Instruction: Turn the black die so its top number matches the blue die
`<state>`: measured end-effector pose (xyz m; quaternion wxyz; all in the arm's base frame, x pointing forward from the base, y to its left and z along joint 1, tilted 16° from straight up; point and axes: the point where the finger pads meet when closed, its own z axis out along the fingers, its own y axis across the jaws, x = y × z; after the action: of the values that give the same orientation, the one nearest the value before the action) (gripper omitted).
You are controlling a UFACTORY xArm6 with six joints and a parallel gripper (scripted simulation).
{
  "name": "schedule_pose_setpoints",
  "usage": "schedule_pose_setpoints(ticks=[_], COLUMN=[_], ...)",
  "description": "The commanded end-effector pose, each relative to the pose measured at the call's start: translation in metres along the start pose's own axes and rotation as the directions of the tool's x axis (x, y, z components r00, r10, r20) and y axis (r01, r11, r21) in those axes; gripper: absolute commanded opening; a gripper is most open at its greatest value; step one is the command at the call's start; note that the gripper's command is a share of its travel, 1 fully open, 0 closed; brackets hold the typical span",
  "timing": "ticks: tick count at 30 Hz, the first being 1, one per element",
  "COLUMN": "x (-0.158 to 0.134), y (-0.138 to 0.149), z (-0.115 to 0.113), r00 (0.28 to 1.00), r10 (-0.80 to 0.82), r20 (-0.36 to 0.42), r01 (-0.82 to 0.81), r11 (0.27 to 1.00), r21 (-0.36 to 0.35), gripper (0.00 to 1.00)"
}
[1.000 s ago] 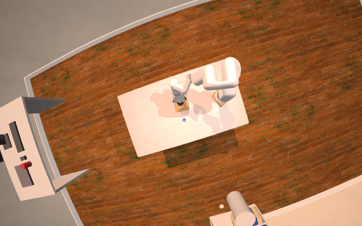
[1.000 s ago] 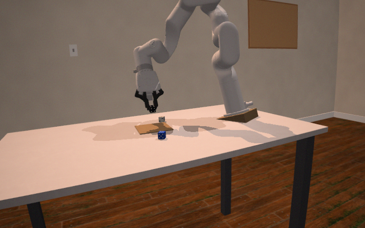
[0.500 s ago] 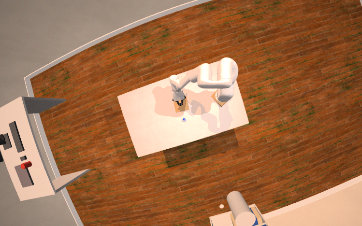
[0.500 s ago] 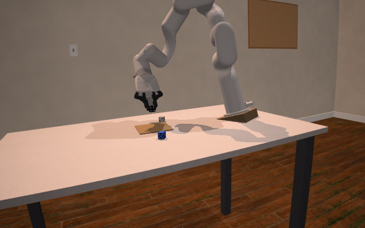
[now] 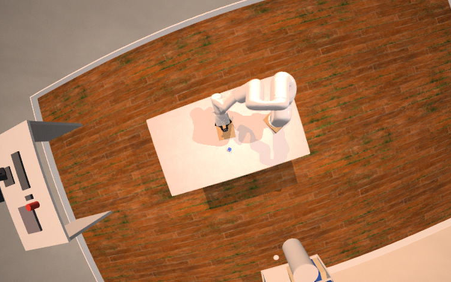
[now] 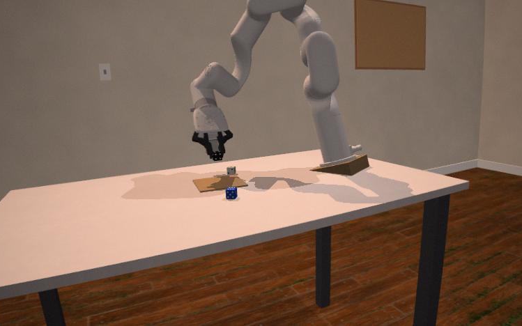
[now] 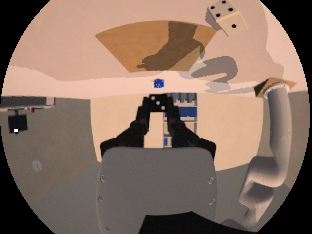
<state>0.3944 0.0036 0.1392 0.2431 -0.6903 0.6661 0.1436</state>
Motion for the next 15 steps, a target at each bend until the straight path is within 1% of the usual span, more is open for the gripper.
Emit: schedule_pose_setpoints(ticks=[1,15], x=[0.0,0.012], y=[-0.001,-0.001], z=[0.0,0.012], r00=[1.0,1.0], r10=[-0.002,-0.002], r20=[-0.001,-0.001], r01=[0.002,0.002], r11=[1.0,1.0], r21=[0.003,0.003], gripper=[0.21,0.21])
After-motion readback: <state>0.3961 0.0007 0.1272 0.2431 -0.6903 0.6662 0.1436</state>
